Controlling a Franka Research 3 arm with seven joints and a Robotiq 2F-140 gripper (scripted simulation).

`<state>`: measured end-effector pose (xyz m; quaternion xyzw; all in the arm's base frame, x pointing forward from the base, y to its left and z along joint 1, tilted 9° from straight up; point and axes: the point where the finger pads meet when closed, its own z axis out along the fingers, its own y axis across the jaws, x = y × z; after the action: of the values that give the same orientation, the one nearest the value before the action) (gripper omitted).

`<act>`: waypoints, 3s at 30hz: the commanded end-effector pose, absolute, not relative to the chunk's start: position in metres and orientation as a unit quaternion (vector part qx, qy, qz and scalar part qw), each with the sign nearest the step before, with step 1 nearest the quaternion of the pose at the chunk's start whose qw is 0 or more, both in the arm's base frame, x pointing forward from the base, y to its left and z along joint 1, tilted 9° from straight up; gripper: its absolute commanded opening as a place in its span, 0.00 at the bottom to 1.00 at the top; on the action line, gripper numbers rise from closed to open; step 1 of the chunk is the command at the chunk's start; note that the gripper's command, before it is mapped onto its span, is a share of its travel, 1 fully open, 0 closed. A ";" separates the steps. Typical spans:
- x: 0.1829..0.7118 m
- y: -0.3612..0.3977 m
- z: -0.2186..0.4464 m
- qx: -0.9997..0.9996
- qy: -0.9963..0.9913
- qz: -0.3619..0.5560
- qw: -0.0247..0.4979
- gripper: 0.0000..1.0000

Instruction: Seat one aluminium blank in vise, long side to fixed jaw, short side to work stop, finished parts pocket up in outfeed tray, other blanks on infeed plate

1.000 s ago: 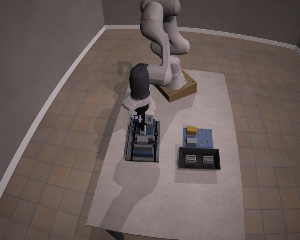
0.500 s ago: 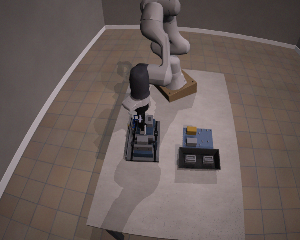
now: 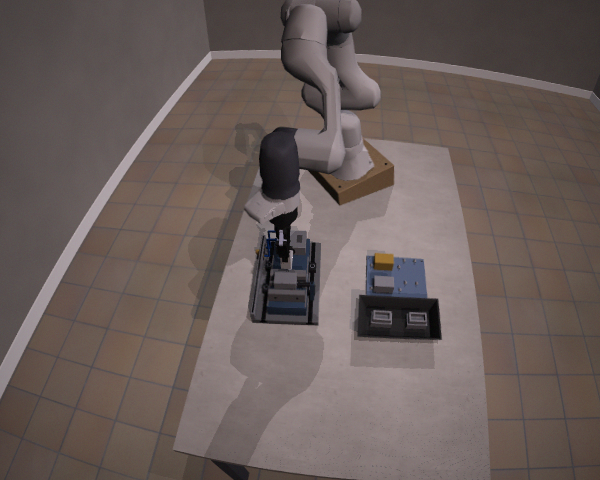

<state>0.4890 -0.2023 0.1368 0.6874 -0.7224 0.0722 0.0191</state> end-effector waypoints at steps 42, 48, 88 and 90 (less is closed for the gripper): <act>0.489 -0.206 0.126 0.688 -0.721 0.073 0.020 0.00; 0.489 -0.206 0.123 0.688 -0.721 0.073 0.020 0.00; 0.489 -0.207 0.120 0.688 -0.721 0.073 0.020 0.00; 0.489 -0.207 0.120 0.688 -0.721 0.073 0.020 0.00</act>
<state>0.4903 -0.2044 0.1213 0.6875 -0.7223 0.0725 0.0190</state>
